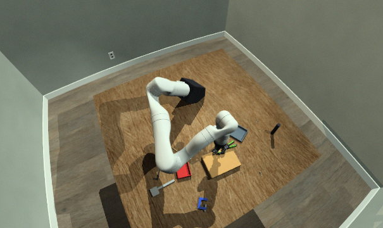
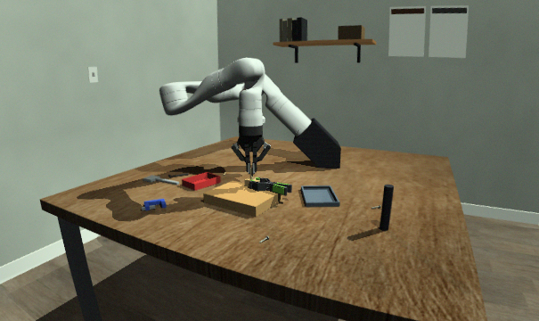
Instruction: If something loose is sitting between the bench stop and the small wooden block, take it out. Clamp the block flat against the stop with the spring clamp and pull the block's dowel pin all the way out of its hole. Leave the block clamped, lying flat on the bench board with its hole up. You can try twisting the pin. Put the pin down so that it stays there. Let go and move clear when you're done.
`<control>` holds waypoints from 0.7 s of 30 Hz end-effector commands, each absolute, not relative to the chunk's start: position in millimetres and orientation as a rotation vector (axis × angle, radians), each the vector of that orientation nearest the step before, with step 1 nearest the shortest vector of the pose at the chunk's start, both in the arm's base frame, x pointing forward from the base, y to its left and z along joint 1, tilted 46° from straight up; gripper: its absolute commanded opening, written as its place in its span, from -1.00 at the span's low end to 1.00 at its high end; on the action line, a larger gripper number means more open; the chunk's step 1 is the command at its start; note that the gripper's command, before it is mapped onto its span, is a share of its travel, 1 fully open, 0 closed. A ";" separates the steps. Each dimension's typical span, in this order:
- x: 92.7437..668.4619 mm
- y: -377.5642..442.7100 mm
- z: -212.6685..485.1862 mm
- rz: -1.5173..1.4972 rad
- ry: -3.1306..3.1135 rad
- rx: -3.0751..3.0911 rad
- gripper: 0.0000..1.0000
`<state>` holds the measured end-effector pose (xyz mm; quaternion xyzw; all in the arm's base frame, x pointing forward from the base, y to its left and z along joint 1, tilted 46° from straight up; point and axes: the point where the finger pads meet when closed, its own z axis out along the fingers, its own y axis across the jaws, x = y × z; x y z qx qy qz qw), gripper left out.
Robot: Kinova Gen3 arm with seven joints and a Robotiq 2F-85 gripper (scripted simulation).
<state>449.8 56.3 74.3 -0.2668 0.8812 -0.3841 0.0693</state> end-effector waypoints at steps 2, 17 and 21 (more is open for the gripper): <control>449.9 57.0 74.9 -1.153 2.652 -0.790 -0.80; 449.9 57.1 74.9 -1.145 2.654 -0.746 -0.80; 449.9 57.1 74.9 -1.143 2.655 -0.734 -0.80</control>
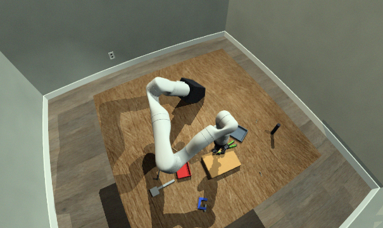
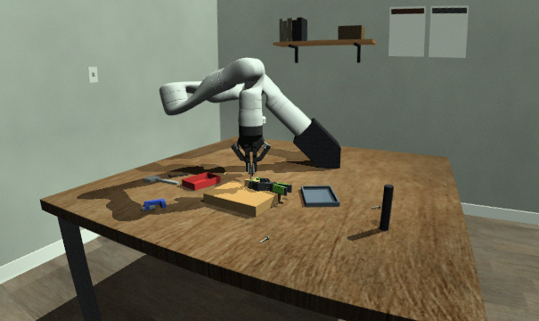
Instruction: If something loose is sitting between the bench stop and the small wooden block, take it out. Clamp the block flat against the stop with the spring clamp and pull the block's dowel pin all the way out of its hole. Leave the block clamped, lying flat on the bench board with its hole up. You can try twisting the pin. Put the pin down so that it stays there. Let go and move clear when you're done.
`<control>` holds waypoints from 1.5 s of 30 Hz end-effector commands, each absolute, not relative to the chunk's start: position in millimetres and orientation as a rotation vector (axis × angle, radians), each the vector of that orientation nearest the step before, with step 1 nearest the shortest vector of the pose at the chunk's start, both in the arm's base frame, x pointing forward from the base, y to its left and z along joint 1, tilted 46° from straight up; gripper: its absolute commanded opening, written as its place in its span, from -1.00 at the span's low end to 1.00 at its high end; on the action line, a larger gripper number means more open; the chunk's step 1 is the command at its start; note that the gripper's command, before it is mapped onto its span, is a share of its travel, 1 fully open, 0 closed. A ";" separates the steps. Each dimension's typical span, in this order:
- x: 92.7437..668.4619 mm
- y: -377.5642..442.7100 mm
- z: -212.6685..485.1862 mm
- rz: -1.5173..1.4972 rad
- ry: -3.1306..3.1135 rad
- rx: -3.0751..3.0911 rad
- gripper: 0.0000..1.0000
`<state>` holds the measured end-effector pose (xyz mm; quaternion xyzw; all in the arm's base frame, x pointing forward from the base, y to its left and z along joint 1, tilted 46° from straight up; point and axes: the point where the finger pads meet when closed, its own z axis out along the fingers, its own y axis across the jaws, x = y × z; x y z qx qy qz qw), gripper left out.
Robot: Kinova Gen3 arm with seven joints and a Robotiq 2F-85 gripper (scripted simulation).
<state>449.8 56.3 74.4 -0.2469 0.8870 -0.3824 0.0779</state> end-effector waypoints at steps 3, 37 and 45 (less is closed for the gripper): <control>449.9 57.1 74.9 -1.141 2.655 -0.724 -0.80; 449.9 57.1 75.0 -1.125 2.658 -0.637 -0.80; 449.9 57.1 75.0 -1.122 2.658 -0.621 -0.80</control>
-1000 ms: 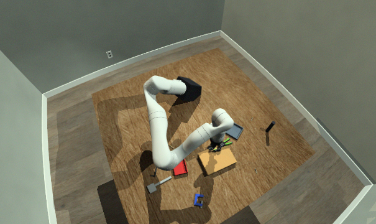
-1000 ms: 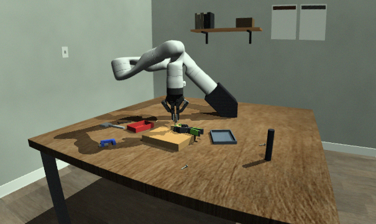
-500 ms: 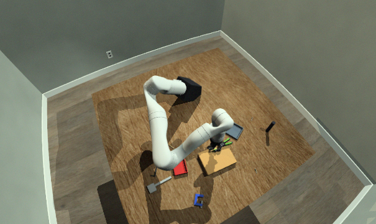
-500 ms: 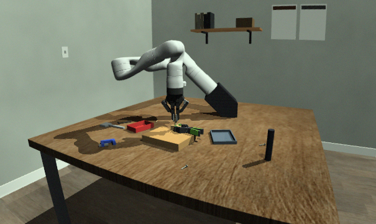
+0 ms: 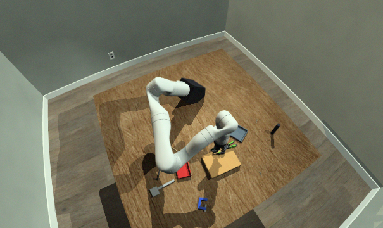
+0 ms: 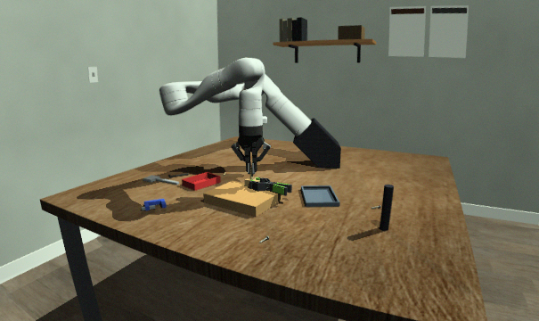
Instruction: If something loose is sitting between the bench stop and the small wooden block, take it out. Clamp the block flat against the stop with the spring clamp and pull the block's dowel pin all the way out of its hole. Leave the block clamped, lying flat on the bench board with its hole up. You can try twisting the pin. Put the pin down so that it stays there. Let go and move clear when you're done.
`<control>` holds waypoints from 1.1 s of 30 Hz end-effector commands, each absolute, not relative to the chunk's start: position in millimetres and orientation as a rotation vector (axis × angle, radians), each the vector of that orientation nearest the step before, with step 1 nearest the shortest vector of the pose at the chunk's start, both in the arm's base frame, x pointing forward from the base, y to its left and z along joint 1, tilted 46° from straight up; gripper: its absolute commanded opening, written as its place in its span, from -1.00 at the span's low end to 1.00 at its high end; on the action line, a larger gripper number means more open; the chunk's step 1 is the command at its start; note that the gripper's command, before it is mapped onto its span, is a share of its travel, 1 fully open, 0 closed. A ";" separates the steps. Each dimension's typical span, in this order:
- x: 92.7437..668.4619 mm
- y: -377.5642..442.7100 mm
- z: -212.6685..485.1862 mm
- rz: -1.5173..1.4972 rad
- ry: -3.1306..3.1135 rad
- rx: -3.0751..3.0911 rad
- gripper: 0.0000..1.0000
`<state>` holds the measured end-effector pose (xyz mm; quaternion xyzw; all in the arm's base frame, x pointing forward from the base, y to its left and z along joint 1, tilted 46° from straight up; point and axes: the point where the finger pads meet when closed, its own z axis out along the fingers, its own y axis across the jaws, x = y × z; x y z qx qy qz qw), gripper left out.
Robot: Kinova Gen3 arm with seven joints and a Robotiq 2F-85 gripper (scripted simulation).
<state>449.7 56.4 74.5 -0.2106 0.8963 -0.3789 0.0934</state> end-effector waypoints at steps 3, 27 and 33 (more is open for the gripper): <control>449.9 57.1 75.0 -1.121 2.658 -0.613 -0.80; 449.9 57.2 75.0 -1.111 2.658 -0.560 -0.80; 449.9 57.2 75.0 -1.109 2.658 -0.551 -0.80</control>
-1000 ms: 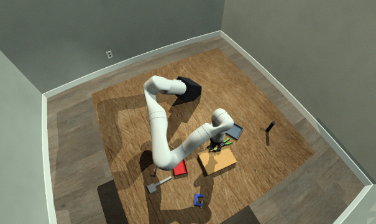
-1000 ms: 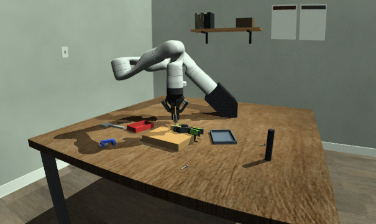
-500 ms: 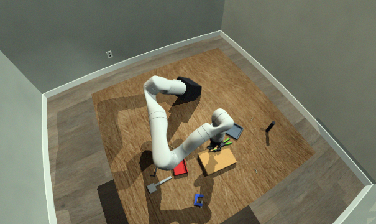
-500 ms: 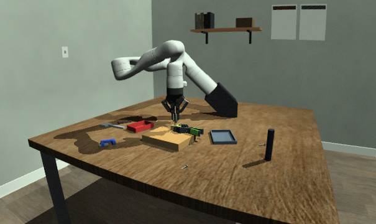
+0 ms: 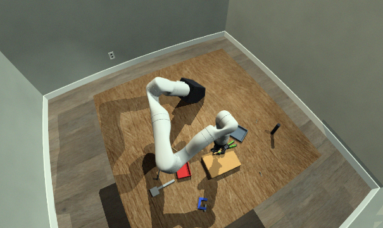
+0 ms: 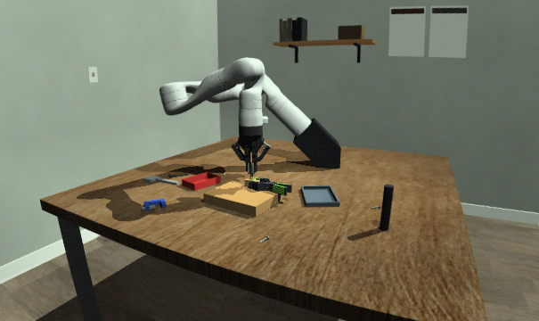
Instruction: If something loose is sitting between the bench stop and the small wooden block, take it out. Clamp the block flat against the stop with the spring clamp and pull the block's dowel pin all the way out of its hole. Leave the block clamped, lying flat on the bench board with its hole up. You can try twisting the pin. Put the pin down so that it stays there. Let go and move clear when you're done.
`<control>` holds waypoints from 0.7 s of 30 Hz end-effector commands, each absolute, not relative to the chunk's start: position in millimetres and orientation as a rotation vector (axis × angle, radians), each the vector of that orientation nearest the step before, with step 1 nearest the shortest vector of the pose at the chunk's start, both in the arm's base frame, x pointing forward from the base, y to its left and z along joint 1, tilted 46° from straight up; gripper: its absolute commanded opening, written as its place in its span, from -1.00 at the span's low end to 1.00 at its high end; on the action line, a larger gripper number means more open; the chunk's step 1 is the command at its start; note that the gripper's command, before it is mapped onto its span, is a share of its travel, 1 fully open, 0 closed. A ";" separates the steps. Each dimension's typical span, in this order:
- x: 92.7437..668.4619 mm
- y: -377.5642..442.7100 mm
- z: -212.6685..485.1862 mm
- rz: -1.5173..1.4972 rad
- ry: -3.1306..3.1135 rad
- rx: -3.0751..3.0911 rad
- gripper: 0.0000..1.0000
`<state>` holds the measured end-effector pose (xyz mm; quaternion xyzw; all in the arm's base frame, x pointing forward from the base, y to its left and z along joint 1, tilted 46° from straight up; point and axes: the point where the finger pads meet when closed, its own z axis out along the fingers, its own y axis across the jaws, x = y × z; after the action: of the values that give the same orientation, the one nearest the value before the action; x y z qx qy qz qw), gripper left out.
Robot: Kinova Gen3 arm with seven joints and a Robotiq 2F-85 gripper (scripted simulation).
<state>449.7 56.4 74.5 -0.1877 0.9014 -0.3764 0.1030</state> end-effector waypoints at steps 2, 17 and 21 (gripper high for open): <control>449.9 57.2 75.0 -1.108 2.658 -0.546 -0.80; 449.9 57.2 75.0 -1.103 2.658 -0.519 -0.80; 449.8 57.2 75.0 -1.101 2.658 -0.511 -0.80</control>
<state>449.7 56.5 74.5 -0.1748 0.9040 -0.3749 0.1084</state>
